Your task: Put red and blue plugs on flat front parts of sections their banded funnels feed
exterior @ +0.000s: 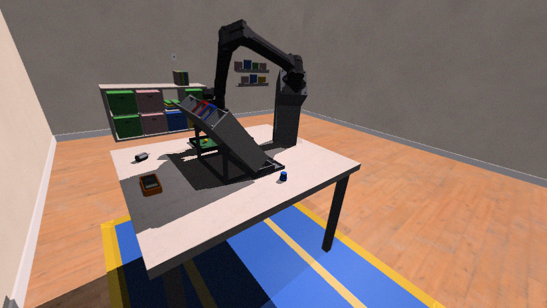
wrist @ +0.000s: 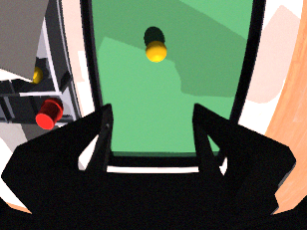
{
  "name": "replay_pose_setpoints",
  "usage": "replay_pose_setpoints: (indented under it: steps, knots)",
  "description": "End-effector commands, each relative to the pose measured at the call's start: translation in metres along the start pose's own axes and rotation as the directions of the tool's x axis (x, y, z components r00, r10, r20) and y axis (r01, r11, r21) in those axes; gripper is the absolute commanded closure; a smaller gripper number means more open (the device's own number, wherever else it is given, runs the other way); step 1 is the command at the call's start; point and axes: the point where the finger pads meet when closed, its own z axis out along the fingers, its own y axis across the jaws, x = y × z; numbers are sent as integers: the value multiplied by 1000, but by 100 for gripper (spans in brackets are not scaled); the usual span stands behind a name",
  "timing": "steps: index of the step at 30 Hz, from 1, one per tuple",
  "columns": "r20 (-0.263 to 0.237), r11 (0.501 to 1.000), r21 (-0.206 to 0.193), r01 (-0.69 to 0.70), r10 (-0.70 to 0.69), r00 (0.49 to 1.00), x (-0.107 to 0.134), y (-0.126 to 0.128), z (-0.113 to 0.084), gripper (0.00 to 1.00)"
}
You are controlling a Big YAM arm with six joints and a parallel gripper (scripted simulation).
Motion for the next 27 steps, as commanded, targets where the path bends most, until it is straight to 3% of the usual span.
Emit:
replay_pose_setpoints:
  steps: [1, 23, 27]
  knots:
    - [16, 1000, 8, -24, 24, 1000, 2, -9, -13, 44]
    - [13, 999, 7, -38, 38, 999, 5, -10, -10, 44]
    - [-4, 1000, -4, -3, 3, 1000, 1, -1, 13, 44]
